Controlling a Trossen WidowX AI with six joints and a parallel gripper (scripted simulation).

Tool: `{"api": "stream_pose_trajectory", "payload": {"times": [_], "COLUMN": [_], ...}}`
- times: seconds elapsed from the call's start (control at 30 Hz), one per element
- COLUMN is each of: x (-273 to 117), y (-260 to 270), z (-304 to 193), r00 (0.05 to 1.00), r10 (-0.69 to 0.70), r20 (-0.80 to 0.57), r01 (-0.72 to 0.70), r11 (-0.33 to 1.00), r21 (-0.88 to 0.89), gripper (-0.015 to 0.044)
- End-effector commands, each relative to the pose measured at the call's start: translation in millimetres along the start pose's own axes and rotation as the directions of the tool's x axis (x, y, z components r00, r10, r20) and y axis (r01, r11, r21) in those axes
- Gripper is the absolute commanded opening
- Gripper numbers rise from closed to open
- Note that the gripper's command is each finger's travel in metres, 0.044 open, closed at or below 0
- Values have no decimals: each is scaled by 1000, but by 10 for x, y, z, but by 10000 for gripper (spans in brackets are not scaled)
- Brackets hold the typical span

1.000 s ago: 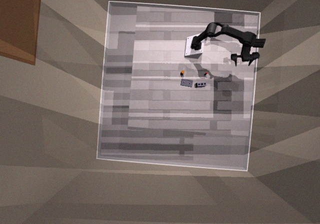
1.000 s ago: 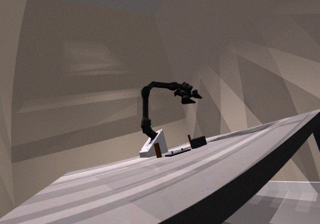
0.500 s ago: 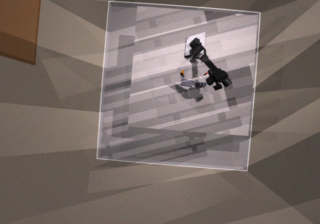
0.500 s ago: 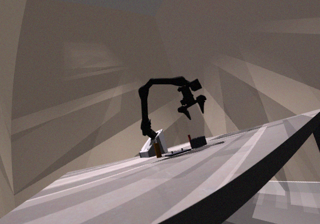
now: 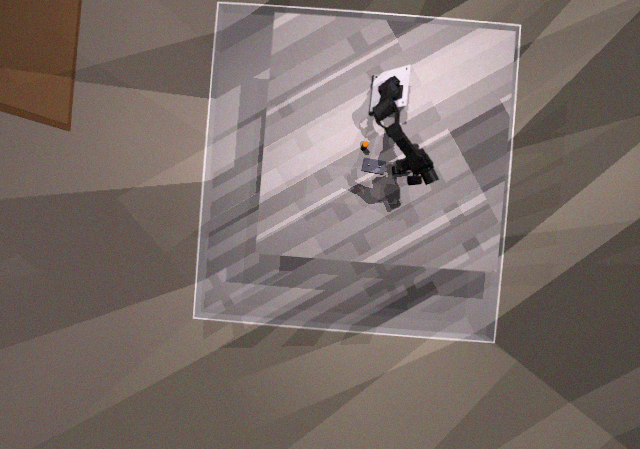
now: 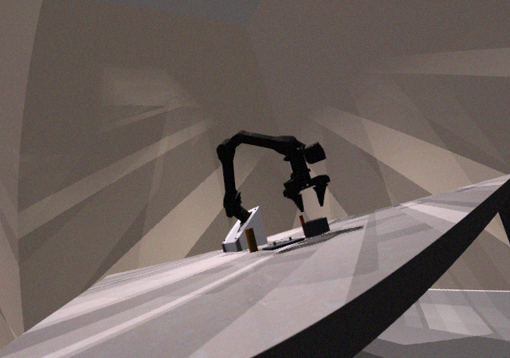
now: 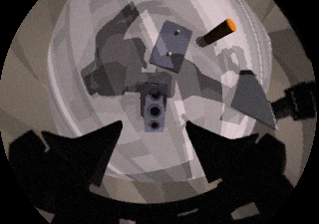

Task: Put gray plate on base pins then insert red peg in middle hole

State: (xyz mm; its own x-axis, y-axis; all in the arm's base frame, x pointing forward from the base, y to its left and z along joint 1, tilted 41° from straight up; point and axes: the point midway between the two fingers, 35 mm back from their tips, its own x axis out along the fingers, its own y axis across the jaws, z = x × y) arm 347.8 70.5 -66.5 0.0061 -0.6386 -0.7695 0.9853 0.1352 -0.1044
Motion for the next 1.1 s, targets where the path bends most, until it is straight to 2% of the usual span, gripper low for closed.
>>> {"api": "stream_pose_trajectory", "payload": {"times": [0.0, 0.13, 1.07], "x": [103, 254, 649], "y": [-18, -16, -8], "z": [-7, 23, 31], "r00": [1000, 1000, 1000], "r10": [-4, -4, -4], "r20": [5, 6, 5], "r01": [4, 4, 5], "r11": [1000, 1000, 1000], "r21": [-9, -9, -10], "gripper": [440, 440, 440]}}
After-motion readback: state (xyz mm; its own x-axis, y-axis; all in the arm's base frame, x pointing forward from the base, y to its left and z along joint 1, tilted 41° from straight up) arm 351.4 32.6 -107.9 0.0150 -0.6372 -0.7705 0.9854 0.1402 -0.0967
